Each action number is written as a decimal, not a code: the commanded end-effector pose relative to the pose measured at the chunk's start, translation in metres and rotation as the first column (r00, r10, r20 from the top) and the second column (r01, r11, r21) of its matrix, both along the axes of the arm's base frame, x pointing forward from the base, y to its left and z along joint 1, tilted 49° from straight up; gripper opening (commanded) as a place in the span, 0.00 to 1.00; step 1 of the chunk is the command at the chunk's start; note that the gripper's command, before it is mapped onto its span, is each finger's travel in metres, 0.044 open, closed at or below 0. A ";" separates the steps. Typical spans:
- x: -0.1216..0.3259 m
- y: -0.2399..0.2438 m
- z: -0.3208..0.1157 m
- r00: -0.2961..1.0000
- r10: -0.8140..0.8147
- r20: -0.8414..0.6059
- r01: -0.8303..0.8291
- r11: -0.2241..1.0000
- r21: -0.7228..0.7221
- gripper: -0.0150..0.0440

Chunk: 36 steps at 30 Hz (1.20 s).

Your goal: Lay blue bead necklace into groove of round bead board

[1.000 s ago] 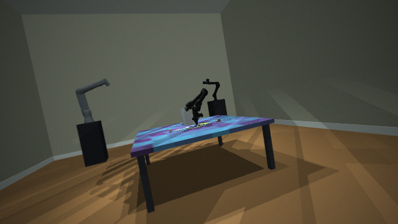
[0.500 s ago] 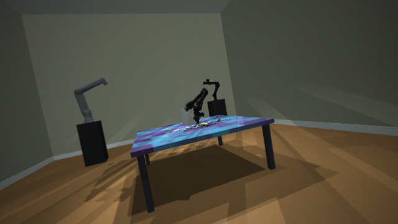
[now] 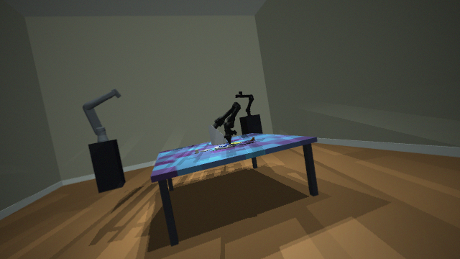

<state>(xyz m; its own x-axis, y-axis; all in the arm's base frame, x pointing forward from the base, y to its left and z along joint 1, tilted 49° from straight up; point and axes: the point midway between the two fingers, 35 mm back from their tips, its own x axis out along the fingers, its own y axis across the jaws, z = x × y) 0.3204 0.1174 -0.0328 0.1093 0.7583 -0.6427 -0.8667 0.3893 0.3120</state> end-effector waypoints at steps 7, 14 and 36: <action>-0.001 0.001 -0.001 1.000 0.002 -0.003 -0.002 1.000 0.000 0.39; -0.001 0.001 -0.001 1.000 0.002 -0.003 -0.002 1.000 0.000 0.70; -0.002 -0.003 0.002 1.000 0.004 -0.015 -0.004 1.000 -0.005 1.00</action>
<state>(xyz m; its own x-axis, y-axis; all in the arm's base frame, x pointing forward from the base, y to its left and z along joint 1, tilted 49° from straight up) 0.3181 0.1144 -0.0305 0.0970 0.7570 -0.6462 -0.8607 0.3898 0.3274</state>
